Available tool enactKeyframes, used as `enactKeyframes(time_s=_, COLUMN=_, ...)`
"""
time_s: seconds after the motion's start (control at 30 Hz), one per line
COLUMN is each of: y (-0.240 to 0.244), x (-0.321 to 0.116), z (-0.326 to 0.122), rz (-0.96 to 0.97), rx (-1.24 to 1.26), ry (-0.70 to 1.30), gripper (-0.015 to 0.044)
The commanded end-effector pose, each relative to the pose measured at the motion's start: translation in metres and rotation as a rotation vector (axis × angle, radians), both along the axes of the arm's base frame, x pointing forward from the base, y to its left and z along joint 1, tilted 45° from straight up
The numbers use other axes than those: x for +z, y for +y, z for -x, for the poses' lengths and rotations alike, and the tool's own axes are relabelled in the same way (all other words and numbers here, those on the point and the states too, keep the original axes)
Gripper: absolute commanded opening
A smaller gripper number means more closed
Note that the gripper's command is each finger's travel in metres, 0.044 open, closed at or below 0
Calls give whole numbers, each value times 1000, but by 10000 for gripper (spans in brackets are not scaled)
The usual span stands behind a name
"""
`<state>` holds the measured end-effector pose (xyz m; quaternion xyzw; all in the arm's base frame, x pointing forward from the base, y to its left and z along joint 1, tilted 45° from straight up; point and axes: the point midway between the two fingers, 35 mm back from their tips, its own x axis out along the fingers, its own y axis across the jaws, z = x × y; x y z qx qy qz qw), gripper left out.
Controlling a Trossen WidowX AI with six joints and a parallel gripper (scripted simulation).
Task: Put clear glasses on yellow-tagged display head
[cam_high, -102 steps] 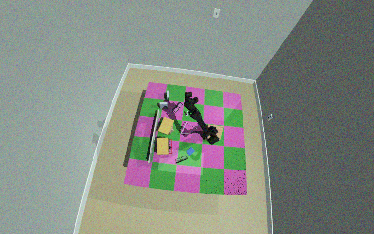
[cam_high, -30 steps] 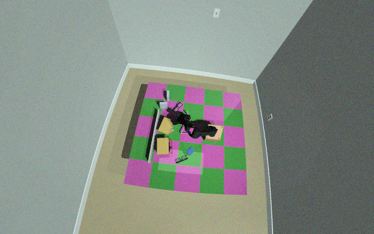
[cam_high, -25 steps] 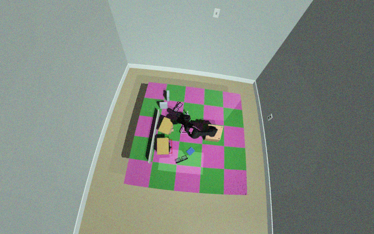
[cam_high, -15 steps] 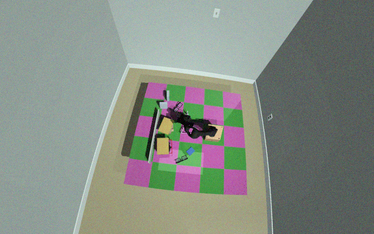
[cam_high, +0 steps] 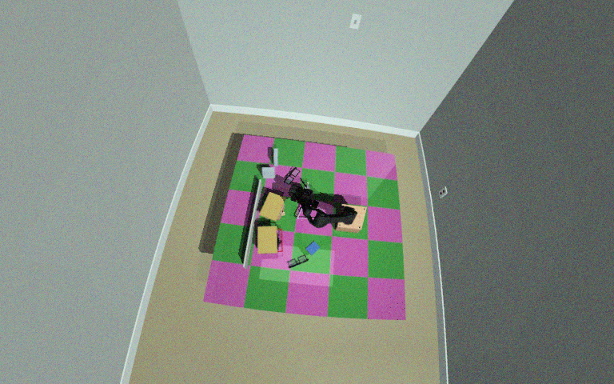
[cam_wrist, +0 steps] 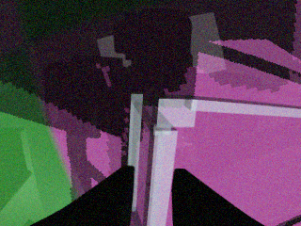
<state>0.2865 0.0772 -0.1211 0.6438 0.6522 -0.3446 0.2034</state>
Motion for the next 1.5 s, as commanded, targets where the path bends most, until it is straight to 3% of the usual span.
enactKeyframes(time_s=0.0, y=0, x=0, z=0, rz=0, rx=0, ry=0, gripper=47)
enactKeyframes(time_s=0.23, y=0, x=0, z=0, rz=0, rx=0, ry=0, gripper=0)
enactKeyframes(time_s=1.1, y=-72, x=69, z=-10, rz=0, rx=6, ry=-5, gripper=0)
enactKeyframes(time_s=1.47, y=-86, x=57, z=-32, rz=-24, rx=215, ry=-213, gripper=0)
